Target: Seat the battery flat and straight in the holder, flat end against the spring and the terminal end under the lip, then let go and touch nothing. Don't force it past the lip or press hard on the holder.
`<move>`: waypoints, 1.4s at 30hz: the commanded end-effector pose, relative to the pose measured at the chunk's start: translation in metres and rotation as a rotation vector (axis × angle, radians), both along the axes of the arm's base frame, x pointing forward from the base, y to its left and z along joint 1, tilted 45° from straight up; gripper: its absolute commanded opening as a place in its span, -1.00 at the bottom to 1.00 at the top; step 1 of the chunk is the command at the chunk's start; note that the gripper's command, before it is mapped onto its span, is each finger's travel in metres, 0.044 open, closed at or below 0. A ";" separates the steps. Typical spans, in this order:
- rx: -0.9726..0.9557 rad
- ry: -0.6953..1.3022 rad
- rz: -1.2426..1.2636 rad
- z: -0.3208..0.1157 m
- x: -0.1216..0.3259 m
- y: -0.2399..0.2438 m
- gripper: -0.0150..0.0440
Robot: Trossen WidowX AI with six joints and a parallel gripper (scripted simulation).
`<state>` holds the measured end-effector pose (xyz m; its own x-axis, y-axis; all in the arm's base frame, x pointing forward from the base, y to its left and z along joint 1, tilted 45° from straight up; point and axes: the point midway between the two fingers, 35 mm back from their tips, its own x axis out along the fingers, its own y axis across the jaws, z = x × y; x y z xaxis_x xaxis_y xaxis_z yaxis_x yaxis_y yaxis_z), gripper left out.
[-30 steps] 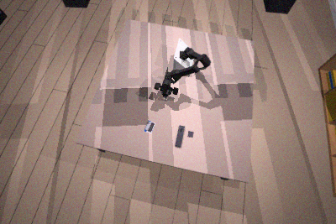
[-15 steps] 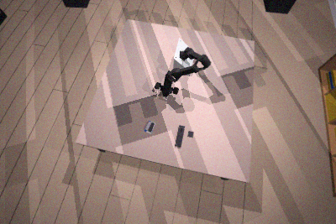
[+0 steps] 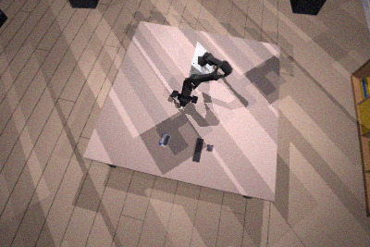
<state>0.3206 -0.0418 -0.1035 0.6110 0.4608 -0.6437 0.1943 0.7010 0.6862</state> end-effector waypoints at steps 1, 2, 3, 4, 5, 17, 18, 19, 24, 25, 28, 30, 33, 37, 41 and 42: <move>0.000 0.006 -0.007 -0.002 -0.005 0.002 -0.22; 0.001 0.006 -0.007 -0.002 -0.006 0.002 -0.22; 0.001 0.006 -0.007 -0.002 -0.007 0.002 -0.22; 0.001 0.005 -0.007 -0.002 -0.008 0.003 -0.22; 0.001 0.006 -0.007 -0.003 -0.009 0.003 -0.22; 0.001 0.007 -0.008 -0.003 -0.017 0.006 -0.22; 0.001 0.007 -0.008 -0.003 -0.018 0.006 -0.22; 0.002 0.007 -0.008 -0.003 -0.019 0.006 -0.22; 0.001 0.009 -0.007 -0.003 -0.021 0.006 -0.22; 0.001 0.009 -0.007 -0.003 -0.021 0.007 -0.22; 0.001 0.011 -0.007 -0.003 -0.023 0.007 -0.22; 0.001 0.012 -0.006 -0.003 -0.024 0.007 -0.22; 0.000 0.014 -0.006 -0.003 -0.025 0.007 -0.22; 0.000 0.016 -0.005 -0.003 -0.025 0.008 -0.22; 0.000 0.016 -0.005 -0.003 -0.025 0.008 -0.22; 0.000 0.018 -0.004 -0.003 -0.025 0.008 -0.22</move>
<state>0.3018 -0.0370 -0.1046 0.6149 0.4535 -0.6452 0.1971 0.7038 0.6825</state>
